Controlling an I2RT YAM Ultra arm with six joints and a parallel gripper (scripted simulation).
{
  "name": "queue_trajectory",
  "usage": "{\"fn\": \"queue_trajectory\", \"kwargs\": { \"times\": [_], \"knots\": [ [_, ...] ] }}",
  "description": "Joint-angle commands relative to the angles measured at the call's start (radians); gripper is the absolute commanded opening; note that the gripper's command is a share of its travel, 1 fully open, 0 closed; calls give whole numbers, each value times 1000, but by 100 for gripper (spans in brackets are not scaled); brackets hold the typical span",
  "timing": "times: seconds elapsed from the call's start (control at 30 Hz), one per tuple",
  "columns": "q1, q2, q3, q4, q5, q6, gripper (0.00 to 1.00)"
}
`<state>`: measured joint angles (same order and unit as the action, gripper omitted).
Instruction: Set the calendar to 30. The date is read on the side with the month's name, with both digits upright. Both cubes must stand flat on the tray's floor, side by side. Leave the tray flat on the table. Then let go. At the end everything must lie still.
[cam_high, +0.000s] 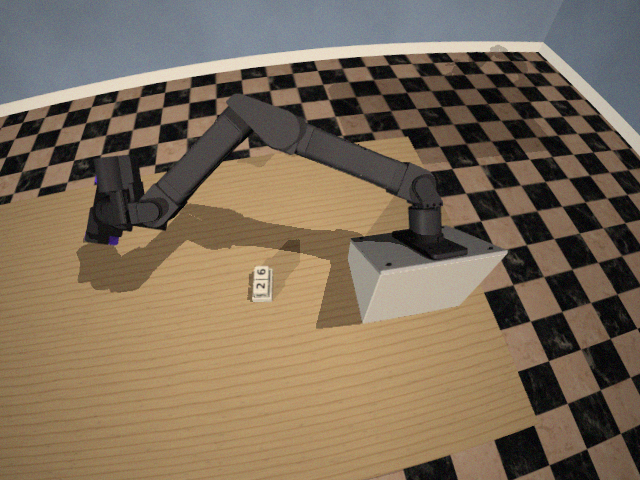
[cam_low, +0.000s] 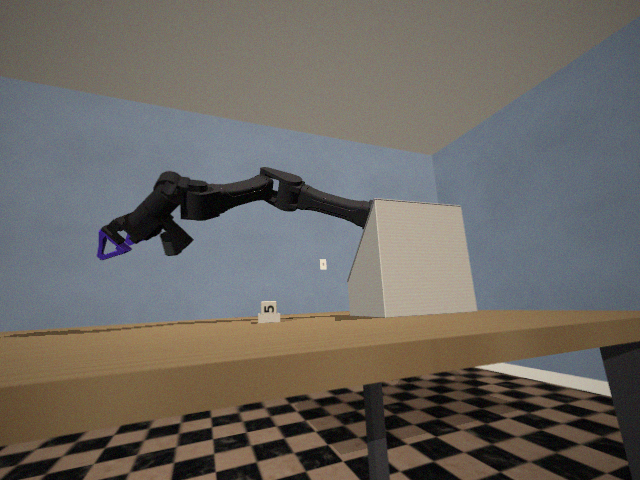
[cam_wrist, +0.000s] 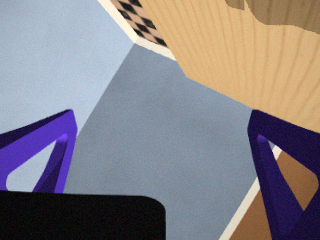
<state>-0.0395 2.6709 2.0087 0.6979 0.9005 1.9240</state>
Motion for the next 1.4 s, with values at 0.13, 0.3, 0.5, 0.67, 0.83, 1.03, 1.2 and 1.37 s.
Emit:
{"fn": "queue_trajectory", "kwargs": {
  "times": [0.13, 0.3, 0.5, 0.67, 0.83, 1.03, 1.2, 1.37],
  "knots": [
    [8, -8, 4, 3, -1, 0, 100],
    [8, -8, 4, 3, -1, 0, 100],
    [8, -8, 4, 3, -1, 0, 100],
    [18, -23, -1, -14, -3, -18, 100],
    [33, -74, -62, -153, -15, -139, 100],
    [47, -119, -114, -273, -24, -245, 100],
    [56, -149, -148, -353, -31, -315, 100],
    [68, -186, -191, -452, -39, -401, 100]
  ]
}}
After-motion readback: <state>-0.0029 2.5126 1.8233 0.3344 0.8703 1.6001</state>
